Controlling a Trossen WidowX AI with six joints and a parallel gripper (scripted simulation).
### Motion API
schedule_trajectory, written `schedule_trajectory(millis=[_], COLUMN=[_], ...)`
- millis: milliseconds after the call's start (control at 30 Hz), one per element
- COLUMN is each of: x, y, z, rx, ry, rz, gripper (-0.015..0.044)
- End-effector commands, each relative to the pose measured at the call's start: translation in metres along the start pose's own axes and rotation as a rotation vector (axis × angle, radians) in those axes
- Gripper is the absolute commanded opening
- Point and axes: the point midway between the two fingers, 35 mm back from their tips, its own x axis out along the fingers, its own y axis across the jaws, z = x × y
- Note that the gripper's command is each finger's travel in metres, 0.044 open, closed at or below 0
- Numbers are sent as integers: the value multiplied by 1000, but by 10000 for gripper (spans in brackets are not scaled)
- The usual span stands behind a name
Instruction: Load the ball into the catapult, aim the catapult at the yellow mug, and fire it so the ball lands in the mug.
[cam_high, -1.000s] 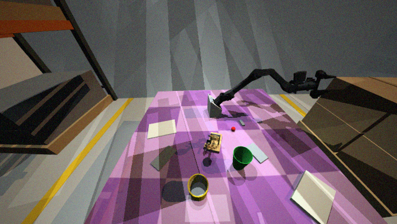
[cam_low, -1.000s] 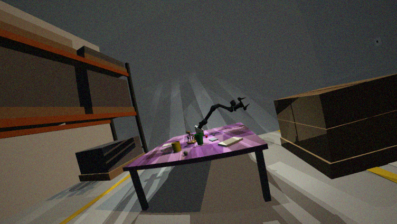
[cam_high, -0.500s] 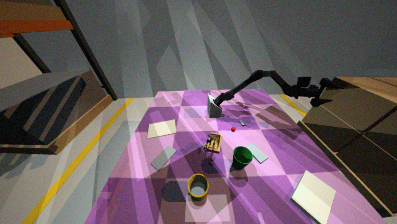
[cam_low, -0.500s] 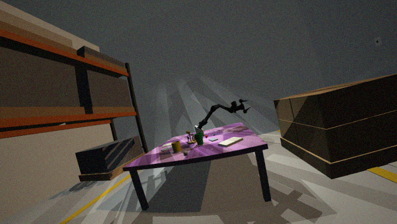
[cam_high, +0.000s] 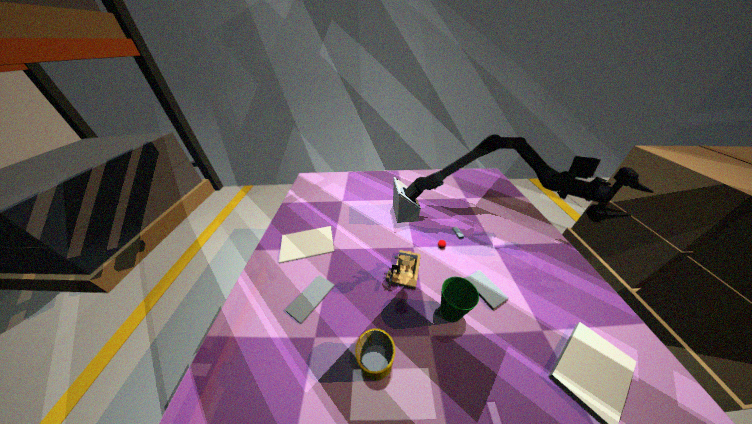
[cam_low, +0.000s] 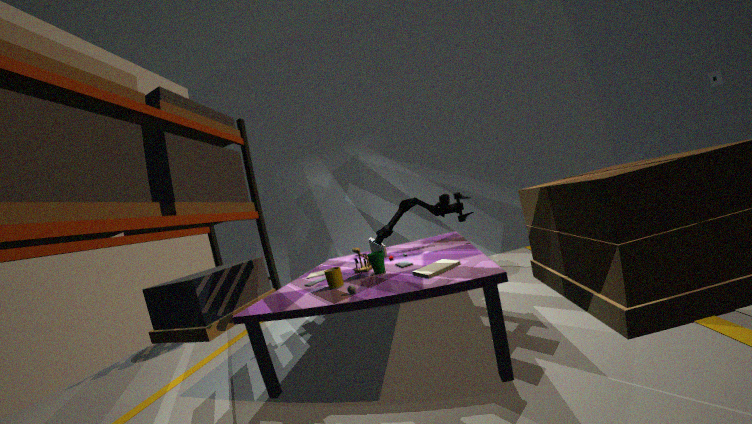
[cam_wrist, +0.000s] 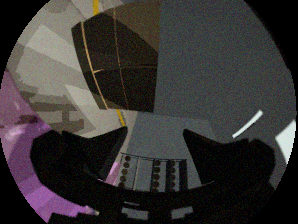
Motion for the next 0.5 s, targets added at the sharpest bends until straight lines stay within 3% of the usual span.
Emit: schedule_trajectory(millis=[0,467], x=[1,-3], y=[13,41], z=[-17,-83], rx=[2,14], ry=[26,138], rz=[44,169], gripper=[440,440])
